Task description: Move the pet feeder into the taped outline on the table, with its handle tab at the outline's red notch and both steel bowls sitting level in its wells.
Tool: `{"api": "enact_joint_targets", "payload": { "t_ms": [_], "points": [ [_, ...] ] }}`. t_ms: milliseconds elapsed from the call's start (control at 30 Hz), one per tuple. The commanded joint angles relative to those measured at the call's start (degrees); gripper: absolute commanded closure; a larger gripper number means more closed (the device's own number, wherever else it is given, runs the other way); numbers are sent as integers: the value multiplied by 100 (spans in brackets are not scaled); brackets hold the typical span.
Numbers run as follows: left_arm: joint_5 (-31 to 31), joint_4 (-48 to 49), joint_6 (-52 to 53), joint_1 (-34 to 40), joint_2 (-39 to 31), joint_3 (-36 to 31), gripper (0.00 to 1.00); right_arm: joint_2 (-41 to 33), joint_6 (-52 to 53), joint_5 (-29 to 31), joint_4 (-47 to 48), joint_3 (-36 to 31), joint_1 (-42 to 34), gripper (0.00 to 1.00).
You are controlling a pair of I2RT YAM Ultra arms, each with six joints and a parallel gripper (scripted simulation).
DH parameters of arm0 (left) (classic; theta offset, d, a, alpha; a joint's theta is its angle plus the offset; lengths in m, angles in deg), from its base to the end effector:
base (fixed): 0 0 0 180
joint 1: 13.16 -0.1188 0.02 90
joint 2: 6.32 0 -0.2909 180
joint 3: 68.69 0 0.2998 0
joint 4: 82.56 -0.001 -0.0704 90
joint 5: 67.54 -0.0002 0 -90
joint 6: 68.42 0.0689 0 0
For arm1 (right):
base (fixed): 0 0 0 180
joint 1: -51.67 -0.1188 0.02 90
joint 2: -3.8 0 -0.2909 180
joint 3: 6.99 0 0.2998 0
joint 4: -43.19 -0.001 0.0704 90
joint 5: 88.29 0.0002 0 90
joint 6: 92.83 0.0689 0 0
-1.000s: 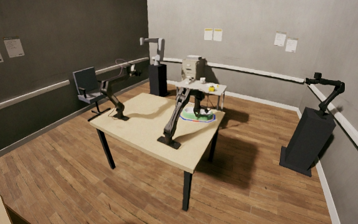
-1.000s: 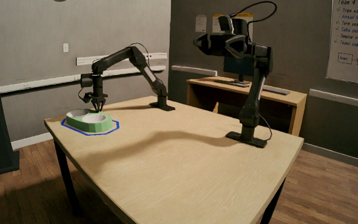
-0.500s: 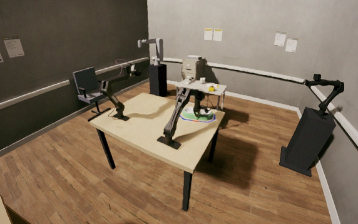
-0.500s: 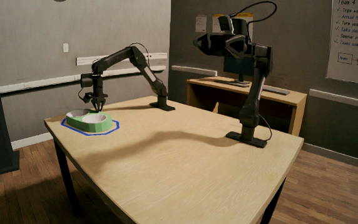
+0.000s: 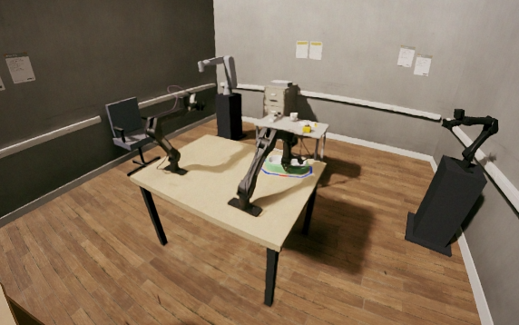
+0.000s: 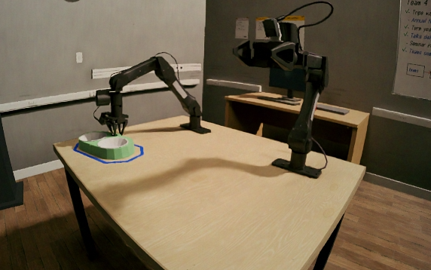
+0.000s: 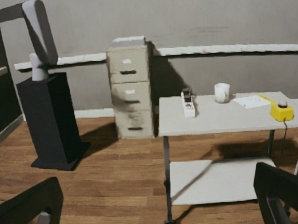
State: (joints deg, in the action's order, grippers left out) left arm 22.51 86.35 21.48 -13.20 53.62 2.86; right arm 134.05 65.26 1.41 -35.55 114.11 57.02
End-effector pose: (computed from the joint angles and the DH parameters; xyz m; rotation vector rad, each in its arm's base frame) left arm 0.3072 0.0013 0.4320 -0.0026 1.5617 -0.0001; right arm 0.5068 -0.0461 0.1539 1.8610 2.4951 0.0368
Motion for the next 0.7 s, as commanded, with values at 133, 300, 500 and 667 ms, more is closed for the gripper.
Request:
{"api": "enact_joint_targets", "payload": {
  "t_ms": [133, 300, 500, 667],
  "points": [
    [-49, 49, 8, 14, -10, 195, 0, -122, 45, 134, 202, 230, 16, 53],
    [-49, 49, 8, 14, -10, 195, 0, -284, 45, 134, 147, 257, 18, 53],
    [-49, 49, 8, 14, -10, 195, 0, -346, 32, 134, -353, 477, 36, 53],
    [-49, 49, 8, 14, -10, 195, 0, -330, 24, 132, -580, 692, 47, 53]
  ]
}}
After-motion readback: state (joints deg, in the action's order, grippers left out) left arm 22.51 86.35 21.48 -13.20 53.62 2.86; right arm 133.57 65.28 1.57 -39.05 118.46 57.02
